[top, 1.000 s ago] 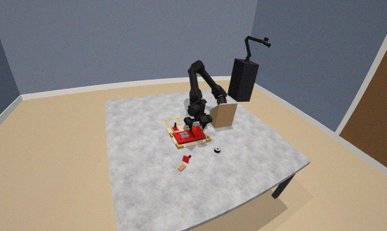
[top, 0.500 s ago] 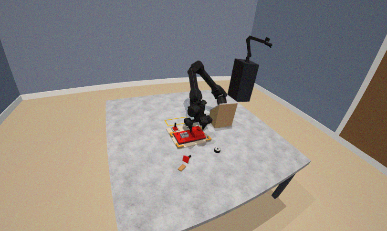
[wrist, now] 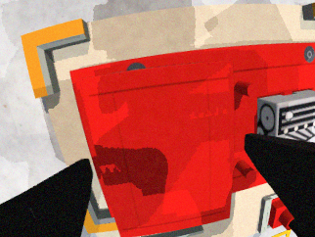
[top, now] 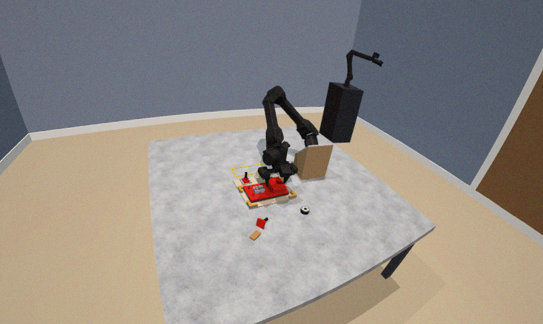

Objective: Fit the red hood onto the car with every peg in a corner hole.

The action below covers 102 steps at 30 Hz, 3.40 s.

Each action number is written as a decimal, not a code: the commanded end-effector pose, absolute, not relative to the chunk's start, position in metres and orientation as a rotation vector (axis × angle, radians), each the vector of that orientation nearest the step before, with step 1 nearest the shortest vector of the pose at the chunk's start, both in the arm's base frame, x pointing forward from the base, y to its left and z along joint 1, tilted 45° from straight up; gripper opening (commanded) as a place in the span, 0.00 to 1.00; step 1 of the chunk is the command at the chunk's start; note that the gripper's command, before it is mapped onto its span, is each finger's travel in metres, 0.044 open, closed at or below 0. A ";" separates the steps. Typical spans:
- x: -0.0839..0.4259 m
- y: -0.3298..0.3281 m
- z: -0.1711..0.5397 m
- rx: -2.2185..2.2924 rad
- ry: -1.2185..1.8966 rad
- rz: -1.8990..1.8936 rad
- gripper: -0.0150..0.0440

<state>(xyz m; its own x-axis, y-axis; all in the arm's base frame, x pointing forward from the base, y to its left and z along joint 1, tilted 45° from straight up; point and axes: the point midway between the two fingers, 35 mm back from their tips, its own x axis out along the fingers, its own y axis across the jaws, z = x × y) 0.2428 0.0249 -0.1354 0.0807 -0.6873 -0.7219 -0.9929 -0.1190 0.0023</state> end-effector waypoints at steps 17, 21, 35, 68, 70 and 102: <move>0.243 0.020 -0.140 -1.863 1.655 0.797 0.86; 0.243 0.020 -0.140 -1.863 1.655 0.797 0.81; 0.242 0.028 -0.132 -1.864 1.654 0.798 0.35; 0.250 0.072 -0.091 -1.713 1.670 0.588 0.25; 0.254 0.073 -0.091 -1.663 1.670 0.523 0.25; 0.323 0.085 -0.089 -0.811 1.485 -0.399 0.25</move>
